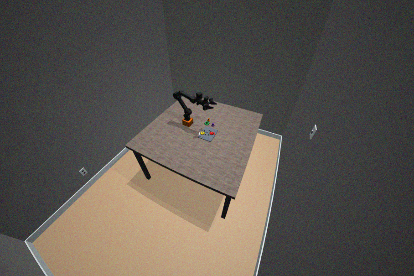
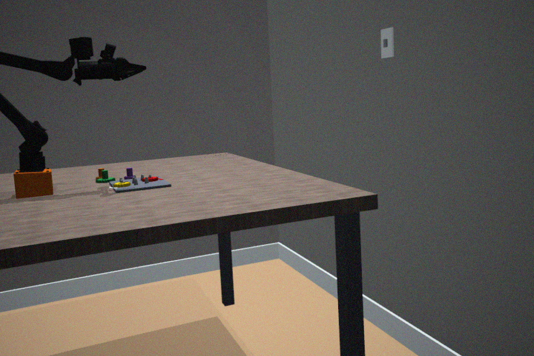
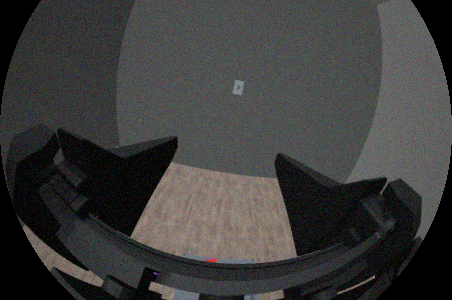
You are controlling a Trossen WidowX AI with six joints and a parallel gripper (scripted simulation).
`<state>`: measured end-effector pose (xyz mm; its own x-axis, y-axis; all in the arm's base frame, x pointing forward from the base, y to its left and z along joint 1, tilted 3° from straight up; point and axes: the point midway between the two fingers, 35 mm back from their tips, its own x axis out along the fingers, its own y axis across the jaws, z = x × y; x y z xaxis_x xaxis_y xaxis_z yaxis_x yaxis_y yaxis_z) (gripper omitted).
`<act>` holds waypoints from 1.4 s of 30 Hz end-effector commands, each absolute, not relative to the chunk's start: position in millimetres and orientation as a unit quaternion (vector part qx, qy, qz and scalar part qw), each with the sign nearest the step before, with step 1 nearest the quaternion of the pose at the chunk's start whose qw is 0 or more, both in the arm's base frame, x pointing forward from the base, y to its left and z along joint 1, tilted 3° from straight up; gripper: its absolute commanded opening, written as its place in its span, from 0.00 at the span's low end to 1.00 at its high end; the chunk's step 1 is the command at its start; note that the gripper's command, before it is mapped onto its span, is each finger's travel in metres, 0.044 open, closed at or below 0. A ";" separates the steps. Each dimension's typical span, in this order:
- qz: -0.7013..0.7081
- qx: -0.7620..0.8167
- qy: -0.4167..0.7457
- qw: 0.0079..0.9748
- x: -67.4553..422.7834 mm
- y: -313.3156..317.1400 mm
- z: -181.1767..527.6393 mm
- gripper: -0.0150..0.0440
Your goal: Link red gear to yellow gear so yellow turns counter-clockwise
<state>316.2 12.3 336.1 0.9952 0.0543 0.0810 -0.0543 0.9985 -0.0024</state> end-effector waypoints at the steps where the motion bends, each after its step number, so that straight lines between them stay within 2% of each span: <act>1: 0.028 -0.002 -0.035 0.999 317.8 13.2 333.9 0.98; 2: 0.032 -0.006 -0.018 0.999 322.2 15.9 327.5 1.00; 11: 0.128 -0.113 0.286 0.943 359.9 73.8 199.9 1.00; 16: 0.197 -0.189 0.445 0.853 345.2 104.3 128.7 1.00; 22: 0.277 -0.276 0.600 0.698 303.4 128.3 63.2 1.00; 42: 0.285 -0.285 0.614 0.679 300.4 129.4 42.5 1.00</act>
<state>299.9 129.7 47.3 0.0831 0.0414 -0.9957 -0.7333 0.6791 -0.0330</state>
